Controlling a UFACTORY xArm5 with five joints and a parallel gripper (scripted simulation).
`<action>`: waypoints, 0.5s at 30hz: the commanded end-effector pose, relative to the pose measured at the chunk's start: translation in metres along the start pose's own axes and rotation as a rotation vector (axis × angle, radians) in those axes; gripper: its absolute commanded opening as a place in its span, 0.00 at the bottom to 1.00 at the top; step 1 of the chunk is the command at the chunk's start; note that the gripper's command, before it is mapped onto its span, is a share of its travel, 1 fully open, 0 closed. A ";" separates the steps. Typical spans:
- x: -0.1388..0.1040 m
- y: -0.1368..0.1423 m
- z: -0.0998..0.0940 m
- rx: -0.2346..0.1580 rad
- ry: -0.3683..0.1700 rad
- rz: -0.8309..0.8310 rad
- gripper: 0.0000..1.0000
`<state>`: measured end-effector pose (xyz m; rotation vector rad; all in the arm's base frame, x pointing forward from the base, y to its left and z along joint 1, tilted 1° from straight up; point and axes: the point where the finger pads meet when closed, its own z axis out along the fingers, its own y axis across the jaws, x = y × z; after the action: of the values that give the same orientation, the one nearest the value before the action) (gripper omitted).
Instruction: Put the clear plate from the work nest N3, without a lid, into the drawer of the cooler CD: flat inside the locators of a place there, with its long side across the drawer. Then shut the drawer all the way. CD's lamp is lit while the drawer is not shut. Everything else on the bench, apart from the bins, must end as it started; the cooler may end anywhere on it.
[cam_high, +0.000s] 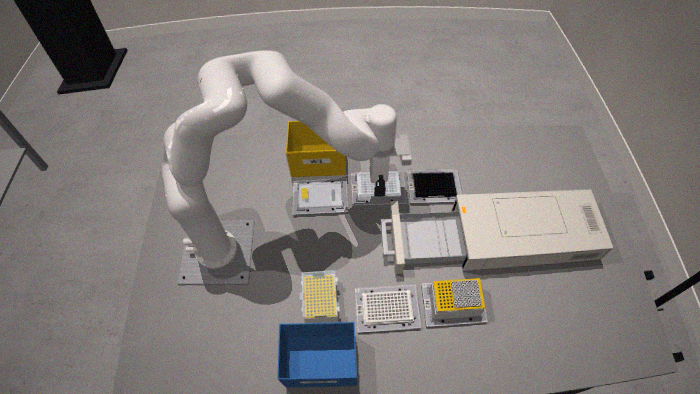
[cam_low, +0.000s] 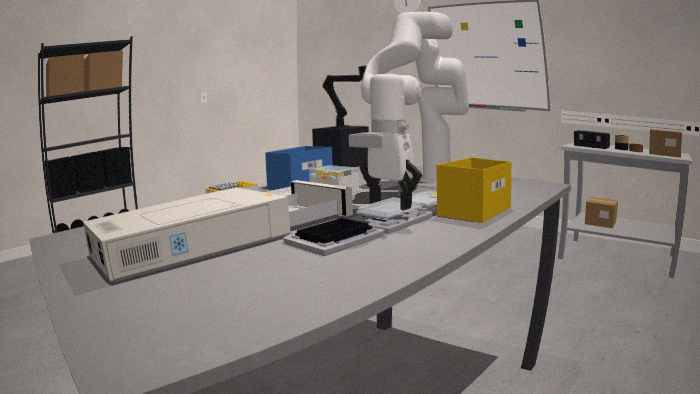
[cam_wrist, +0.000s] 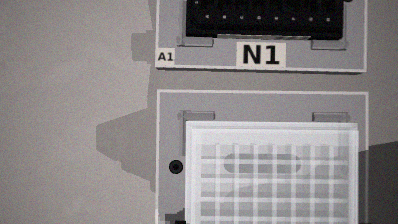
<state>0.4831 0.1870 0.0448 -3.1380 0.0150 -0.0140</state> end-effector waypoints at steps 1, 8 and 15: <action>0.002 -0.001 -0.004 0.015 -0.001 0.000 0.00; 0.002 0.000 -0.009 0.015 -0.001 0.000 0.00; 0.002 0.000 -0.010 0.015 -0.001 0.000 0.00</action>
<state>0.4832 0.1869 0.0525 -3.1380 0.0150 -0.0144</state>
